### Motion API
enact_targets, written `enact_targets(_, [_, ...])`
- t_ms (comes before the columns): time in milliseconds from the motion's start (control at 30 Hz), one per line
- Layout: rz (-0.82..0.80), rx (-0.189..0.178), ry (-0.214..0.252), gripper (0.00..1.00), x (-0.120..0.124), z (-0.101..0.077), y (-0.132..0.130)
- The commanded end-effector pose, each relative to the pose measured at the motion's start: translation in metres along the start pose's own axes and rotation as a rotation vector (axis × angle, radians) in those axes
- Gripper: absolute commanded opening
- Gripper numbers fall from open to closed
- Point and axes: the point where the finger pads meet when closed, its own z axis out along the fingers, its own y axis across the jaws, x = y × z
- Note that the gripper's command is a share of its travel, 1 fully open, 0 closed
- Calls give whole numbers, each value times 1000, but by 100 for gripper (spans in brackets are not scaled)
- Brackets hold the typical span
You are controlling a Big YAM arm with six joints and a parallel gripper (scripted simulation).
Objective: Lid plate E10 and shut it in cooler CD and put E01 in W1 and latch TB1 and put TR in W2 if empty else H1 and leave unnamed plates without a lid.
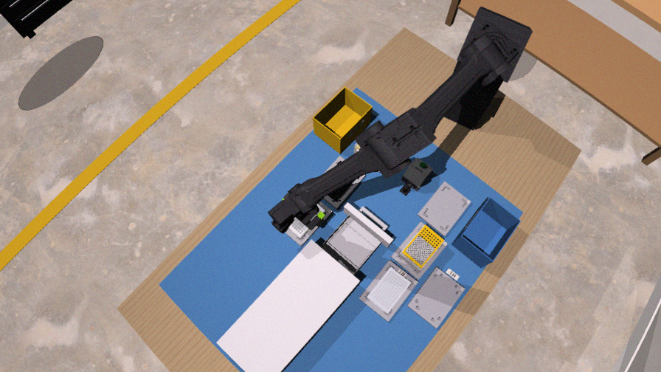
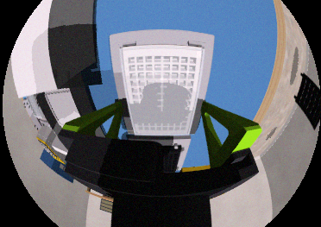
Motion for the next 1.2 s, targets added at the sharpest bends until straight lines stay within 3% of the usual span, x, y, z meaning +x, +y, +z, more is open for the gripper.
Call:
enact_targets(0, [-6, 2, -37, 100, -18, 4, 2])
enact_targets(200, [-13, 11, -61, 100, -31, -12, -1])
enact_targets(267, [-8, 10, -35, 100, -19, -9, -4])
enact_targets(333, [-8, 10, -35, 100, -19, -9, -4])
enact_targets(400, [-6, 3, -37, 100, -18, 6, 1])
enact_targets(467, [-9, -2, -36, 100, -18, 10, 5])
enact_targets(667, [0, 11, -39, 100, -18, 15, -6])
enact_targets(900, [-8, 0, -37, 100, -18, 25, 4])
enact_targets(1167, [-17, 3, -46, 100, -23, 19, 2])
